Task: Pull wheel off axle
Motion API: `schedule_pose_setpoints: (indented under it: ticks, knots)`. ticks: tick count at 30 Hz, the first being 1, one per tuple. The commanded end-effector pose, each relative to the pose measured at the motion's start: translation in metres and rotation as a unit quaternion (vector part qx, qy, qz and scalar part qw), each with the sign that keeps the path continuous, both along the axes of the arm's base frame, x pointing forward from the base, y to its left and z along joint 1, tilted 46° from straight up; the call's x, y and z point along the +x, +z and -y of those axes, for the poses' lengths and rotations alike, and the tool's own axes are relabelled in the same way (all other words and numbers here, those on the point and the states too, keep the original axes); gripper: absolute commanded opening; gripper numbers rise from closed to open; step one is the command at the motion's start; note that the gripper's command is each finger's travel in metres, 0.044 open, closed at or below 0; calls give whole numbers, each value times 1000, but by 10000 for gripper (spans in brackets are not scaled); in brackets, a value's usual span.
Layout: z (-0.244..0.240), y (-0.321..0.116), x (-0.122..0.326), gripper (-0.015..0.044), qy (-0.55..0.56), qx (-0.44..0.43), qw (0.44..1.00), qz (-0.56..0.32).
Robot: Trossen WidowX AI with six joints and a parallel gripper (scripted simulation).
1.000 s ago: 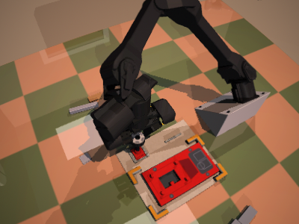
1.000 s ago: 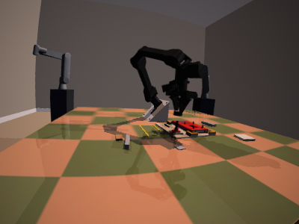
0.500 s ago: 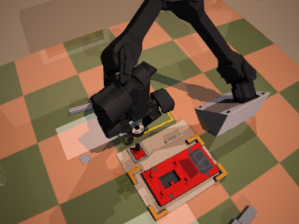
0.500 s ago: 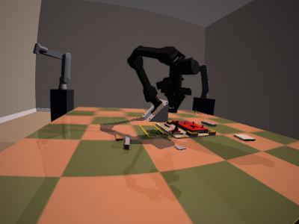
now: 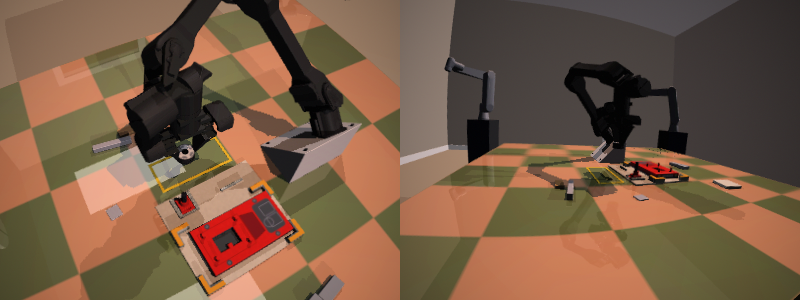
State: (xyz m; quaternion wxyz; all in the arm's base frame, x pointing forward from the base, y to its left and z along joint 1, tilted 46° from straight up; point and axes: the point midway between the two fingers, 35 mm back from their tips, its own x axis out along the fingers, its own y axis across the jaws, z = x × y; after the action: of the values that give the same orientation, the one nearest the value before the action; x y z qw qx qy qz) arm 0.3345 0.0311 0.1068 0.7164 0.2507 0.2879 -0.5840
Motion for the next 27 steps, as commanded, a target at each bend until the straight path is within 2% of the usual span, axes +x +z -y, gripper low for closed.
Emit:
schedule_pose_setpoints:
  ticks: [1,15,27]
  knots:
    - [9,6,-7,0,1,-4,1000,-4]
    - [31,24,-28,0,0,-4,1000,-3]
    - [46,9,-24,0,0,-4,1000,-3]
